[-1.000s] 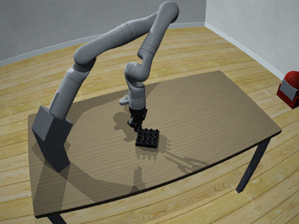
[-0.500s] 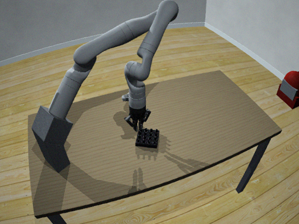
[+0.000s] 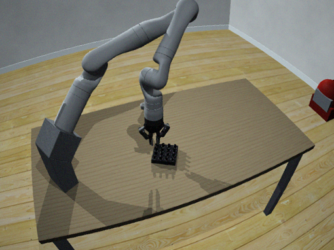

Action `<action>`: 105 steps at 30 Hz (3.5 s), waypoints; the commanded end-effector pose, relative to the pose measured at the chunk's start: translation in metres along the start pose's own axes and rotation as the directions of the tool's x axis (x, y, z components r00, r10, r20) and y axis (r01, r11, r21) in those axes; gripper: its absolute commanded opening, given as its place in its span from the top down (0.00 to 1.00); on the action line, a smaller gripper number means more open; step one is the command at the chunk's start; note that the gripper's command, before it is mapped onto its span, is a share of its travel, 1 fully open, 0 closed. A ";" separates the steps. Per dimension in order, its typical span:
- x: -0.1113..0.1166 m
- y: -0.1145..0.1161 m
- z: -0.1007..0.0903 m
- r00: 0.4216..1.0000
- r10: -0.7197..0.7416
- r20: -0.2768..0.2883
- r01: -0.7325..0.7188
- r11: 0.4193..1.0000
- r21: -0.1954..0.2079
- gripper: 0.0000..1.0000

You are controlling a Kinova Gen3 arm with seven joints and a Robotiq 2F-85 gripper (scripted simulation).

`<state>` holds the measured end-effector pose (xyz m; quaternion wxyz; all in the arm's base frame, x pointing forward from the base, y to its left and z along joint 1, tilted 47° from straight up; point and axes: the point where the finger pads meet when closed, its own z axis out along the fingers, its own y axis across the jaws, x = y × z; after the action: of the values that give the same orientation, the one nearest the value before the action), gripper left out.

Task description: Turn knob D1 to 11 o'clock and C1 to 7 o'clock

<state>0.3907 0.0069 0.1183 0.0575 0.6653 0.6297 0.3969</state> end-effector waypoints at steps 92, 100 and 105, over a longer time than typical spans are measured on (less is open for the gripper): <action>-0.001 0.002 0.000 0.952 0.306 0.002 -0.306 0.952 -0.004 0.81; -0.001 0.002 0.005 0.952 0.306 0.002 -0.306 0.952 -0.003 0.81; -0.001 0.003 0.010 0.952 0.306 0.002 -0.306 0.952 -0.003 0.81</action>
<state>0.3988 0.0072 0.1153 0.0000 0.7555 0.5172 0.4022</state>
